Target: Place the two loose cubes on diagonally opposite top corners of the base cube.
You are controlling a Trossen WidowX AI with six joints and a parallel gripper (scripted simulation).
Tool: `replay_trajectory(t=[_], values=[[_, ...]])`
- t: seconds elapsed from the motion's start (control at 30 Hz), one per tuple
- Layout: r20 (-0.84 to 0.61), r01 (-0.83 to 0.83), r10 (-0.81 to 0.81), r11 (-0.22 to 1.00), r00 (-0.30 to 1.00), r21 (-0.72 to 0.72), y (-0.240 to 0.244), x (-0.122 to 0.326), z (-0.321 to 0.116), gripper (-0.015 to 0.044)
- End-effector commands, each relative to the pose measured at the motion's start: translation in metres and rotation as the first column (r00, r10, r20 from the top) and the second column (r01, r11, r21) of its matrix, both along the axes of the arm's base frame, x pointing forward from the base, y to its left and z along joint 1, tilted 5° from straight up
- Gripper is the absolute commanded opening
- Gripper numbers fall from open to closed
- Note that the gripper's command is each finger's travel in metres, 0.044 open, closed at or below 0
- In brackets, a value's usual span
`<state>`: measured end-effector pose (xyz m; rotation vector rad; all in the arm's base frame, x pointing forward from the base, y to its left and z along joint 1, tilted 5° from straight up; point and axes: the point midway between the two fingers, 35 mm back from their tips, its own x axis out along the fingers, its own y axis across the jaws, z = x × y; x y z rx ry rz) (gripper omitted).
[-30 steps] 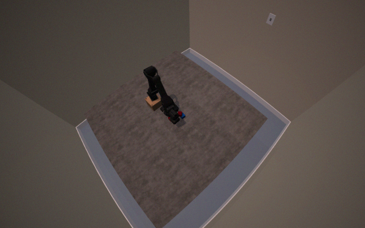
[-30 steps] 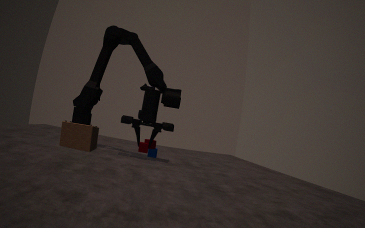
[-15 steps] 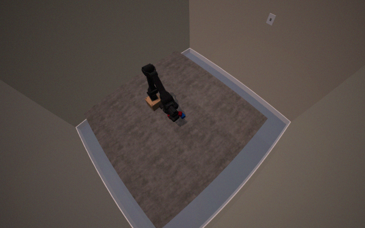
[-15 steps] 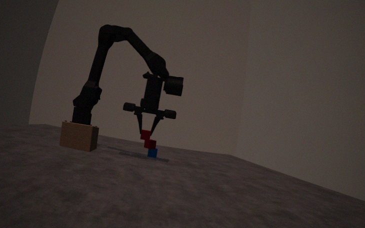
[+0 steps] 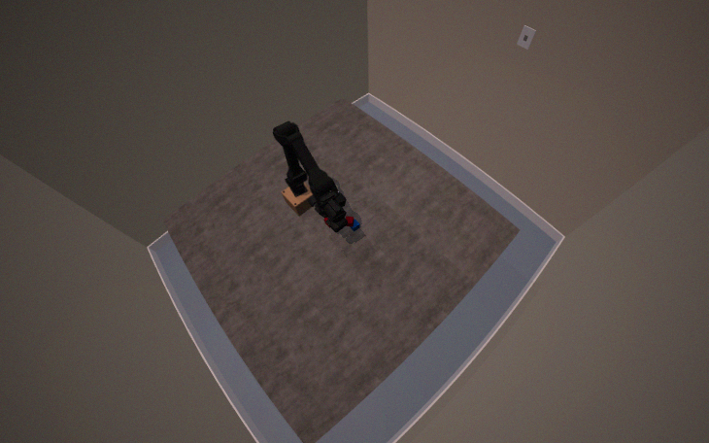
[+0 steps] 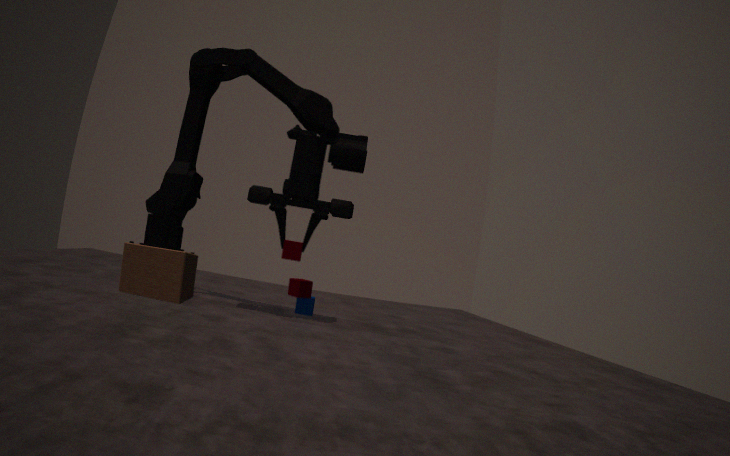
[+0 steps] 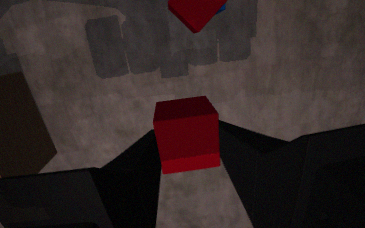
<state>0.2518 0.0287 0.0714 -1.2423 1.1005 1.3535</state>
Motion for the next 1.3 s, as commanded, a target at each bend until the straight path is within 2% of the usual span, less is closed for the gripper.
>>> replay_trajectory(t=[0.0, 0.6, 1.27], values=[[-0.004, 0.066, -0.066, 0.998, 0.998, -0.004, 0.007, 0.005, 0.003, 0.0105], [-0.029, 0.425, -0.425, 0.905, 0.905, -0.016, 0.055, 0.024, 0.003, 0.0105], [-0.047, 0.740, -0.740, 0.672, 0.671, -0.030, 0.115, 0.037, 0.001, 0.0105]])
